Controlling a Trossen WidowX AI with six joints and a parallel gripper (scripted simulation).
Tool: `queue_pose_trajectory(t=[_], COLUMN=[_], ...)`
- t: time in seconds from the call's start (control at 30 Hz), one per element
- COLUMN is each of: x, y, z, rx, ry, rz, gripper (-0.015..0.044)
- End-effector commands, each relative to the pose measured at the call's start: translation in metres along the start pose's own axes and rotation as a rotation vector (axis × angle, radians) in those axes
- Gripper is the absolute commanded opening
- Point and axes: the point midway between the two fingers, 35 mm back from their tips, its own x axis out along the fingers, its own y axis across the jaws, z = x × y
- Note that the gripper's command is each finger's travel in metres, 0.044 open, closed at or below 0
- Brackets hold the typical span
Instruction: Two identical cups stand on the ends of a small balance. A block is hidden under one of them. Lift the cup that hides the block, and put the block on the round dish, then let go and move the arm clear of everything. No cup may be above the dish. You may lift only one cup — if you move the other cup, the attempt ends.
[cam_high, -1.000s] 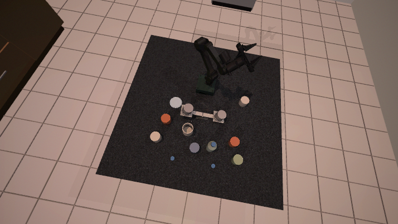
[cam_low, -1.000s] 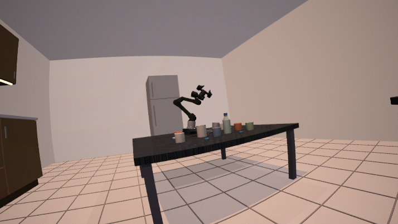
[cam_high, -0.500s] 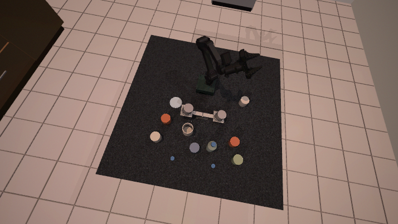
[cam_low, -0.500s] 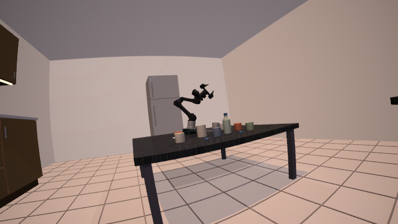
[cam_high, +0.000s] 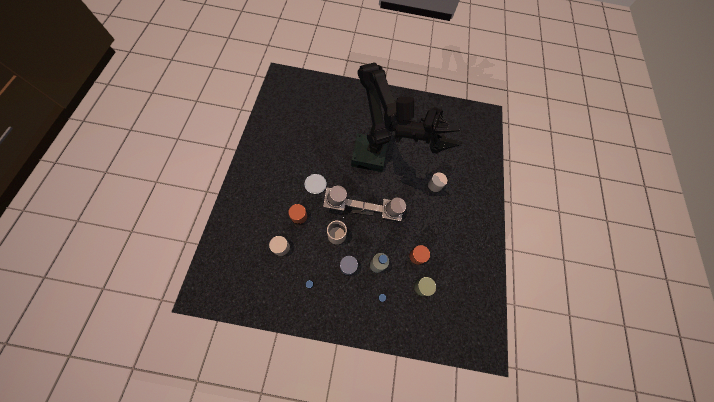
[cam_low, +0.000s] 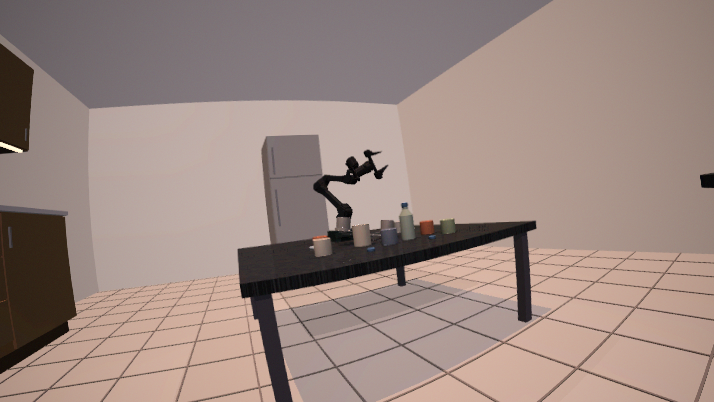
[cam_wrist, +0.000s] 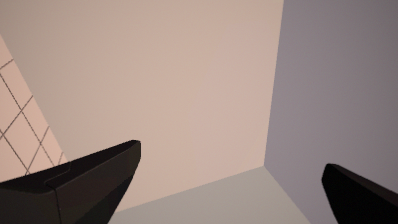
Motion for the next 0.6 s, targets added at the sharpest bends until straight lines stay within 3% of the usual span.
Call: queue_pose_trajectory(t=[0.0,0.57], x=[-0.005,-0.056], y=[-0.003,0.007], z=[-0.019,-0.093], rx=[0.067,0.380], ry=[0.100,0.559], rz=[0.016,0.051], gripper=[0.0440,0.0440])
